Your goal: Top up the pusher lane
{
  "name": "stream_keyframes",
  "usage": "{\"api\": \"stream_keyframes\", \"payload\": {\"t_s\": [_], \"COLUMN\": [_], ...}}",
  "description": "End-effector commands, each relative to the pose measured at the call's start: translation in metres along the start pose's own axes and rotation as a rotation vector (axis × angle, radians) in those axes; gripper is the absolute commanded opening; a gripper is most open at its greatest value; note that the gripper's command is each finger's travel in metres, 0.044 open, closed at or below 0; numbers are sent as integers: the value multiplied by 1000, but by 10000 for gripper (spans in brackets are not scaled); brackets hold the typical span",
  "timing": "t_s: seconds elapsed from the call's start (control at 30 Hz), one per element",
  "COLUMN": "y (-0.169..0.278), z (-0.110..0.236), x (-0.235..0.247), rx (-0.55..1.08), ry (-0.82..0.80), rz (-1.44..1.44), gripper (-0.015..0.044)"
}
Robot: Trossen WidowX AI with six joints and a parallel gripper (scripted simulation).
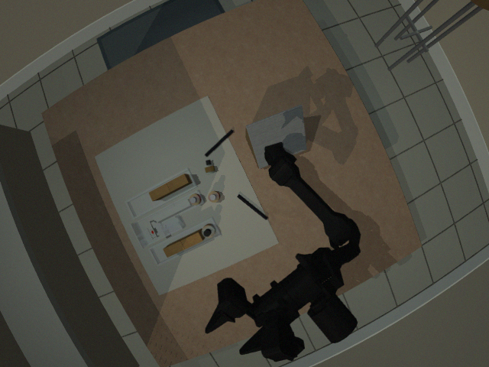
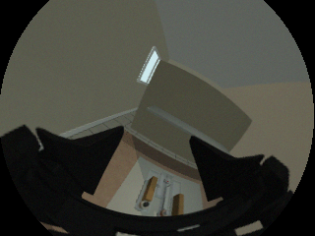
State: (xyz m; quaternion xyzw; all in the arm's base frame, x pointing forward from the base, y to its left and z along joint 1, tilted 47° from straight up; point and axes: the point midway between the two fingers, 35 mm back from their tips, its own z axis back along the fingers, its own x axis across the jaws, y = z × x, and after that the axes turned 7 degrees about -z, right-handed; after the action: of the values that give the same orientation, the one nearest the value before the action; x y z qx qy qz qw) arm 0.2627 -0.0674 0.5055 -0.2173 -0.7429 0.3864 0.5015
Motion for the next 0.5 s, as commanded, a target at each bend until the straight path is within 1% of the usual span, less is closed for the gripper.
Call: {"api": "stream_keyframes", "payload": {"t_s": [0.0,0.23,0.33,0.47], "y": [30,111,152,210], "z": [-22,-46,-48,-43], "x": [-57,-135,-163,-188], "rx": [90,331,462,657], "ry": [81,217,271,318], "rz": [-76,-182,-216,-254], "gripper": [440,440,440,440]}}
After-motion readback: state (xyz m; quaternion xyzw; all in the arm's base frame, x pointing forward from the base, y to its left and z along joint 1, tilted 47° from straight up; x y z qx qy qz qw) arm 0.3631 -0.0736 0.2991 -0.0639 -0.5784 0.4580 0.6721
